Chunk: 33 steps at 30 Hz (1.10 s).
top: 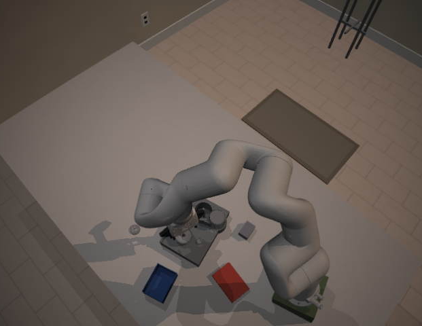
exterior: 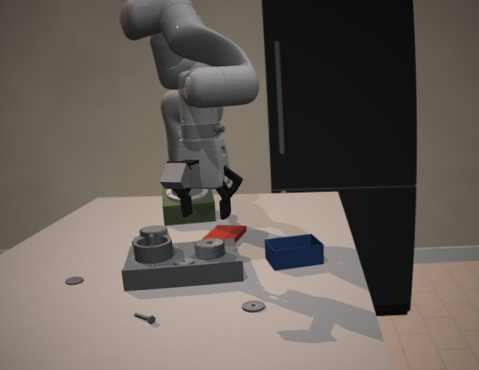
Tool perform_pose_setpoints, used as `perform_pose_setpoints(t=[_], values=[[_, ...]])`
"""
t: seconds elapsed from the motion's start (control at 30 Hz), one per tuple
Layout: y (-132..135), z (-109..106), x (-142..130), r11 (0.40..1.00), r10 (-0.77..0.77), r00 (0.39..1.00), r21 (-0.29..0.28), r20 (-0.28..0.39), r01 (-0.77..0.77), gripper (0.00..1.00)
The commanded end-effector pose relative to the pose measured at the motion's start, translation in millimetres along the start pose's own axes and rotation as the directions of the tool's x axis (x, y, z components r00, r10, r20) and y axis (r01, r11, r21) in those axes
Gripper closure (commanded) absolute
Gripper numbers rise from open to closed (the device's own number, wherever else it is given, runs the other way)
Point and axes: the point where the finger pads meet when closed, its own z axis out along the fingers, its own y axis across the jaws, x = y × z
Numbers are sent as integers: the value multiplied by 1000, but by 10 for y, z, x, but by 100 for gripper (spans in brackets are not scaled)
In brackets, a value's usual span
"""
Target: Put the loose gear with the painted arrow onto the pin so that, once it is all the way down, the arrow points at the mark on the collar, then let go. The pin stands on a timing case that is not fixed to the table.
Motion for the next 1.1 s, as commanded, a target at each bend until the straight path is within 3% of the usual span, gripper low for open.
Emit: perform_pose_setpoints(t=[0.0,1.07], values=[[-8,-11,8,1000,0,1000,1,-3,0,7],[-12,63,7,1000,3,1000,0,-2,-3,7]])
